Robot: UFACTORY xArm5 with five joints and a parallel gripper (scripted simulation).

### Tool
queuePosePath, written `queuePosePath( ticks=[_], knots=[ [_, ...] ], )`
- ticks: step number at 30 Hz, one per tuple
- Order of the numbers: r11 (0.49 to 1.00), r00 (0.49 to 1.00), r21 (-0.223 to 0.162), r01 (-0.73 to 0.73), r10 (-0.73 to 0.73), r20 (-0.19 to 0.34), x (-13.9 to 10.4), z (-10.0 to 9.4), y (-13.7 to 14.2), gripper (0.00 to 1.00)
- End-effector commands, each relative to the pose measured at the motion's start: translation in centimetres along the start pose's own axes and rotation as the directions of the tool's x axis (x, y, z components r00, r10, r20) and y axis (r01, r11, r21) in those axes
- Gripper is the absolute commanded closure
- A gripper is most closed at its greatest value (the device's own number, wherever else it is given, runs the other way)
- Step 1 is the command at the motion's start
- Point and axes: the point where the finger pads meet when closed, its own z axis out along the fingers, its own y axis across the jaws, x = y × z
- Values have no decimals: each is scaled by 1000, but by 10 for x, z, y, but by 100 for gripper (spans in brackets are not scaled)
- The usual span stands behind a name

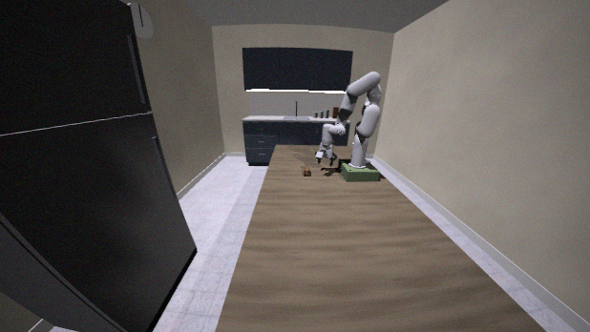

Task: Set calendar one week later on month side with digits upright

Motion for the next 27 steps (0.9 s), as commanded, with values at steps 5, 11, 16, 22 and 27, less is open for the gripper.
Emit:
queuePosePath(
  ticks=[5,11,16,22,27],
  knots=[
    [986,986,-1,-167,167,0,7,-3,-1,0],
    [986,986,-1,-169,169,0,26,-4,-4,0],
    [971,971,-1,-239,239,0,29,-4,-4,0],
    [941,941,-1,-338,338,-1,48,-4,-8,0],
    [941,941,-1,-339,339,-1,54,-4,-9,0]
  ],
)
